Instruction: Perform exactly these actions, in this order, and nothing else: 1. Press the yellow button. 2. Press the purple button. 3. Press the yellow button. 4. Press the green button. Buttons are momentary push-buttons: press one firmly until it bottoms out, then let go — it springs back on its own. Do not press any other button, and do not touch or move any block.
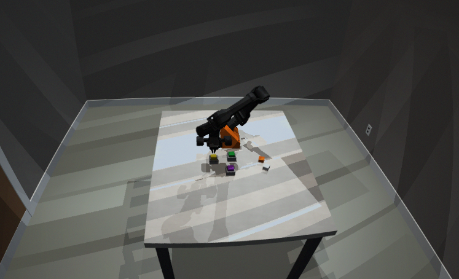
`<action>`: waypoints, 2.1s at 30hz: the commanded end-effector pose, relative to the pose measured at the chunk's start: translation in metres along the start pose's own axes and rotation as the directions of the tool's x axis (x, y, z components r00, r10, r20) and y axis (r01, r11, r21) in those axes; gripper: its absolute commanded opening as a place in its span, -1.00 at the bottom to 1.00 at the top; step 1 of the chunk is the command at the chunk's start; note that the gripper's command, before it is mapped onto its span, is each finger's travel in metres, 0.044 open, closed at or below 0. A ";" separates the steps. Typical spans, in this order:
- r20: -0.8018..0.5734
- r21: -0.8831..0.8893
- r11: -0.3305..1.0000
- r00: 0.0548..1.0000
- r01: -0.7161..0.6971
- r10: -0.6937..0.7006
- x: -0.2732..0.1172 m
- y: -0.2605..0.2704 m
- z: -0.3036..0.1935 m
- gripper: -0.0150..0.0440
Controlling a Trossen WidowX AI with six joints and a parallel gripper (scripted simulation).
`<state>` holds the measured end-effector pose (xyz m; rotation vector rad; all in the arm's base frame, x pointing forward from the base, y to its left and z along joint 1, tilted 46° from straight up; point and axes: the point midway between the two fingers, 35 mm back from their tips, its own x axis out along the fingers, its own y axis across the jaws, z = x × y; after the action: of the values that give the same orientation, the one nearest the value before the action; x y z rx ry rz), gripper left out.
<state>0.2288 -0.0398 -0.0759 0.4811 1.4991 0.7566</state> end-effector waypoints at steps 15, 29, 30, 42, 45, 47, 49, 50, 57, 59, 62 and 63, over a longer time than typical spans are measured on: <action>-0.002 0.004 1.000 1.000 -0.009 0.009 0.031 0.002 -0.001 -0.42; -0.002 0.004 1.000 1.000 -0.009 0.009 0.034 0.002 -0.002 -0.42; -0.002 0.004 1.000 1.000 -0.009 0.009 0.034 0.002 -0.002 -0.42; -0.003 0.005 1.000 1.000 -0.008 0.008 -0.001 0.002 -0.001 -0.42; -0.003 0.005 1.000 1.000 -0.006 0.006 -0.011 0.001 -0.001 -0.42; -0.003 0.006 1.000 1.000 -0.005 0.005 -0.040 0.000 0.000 -0.42; -0.004 0.006 1.000 1.000 -0.005 0.005 -0.060 0.000 -0.001 -0.42; -0.004 0.006 1.000 1.000 -0.005 0.005 -0.063 0.001 -0.001 -0.42; 0.001 0.009 1.000 1.000 -0.004 0.004 -0.065 0.030 -0.003 -0.42; 0.006 0.012 1.000 1.000 -0.003 0.003 -0.066 0.053 -0.006 -0.42; 0.001 0.011 1.000 1.000 -0.008 0.008 -0.064 0.088 -0.016 -0.42; -0.003 0.010 1.000 1.000 -0.010 0.010 -0.064 0.097 -0.020 -0.42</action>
<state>0.2143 -0.0404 0.0195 0.4849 1.4981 0.7517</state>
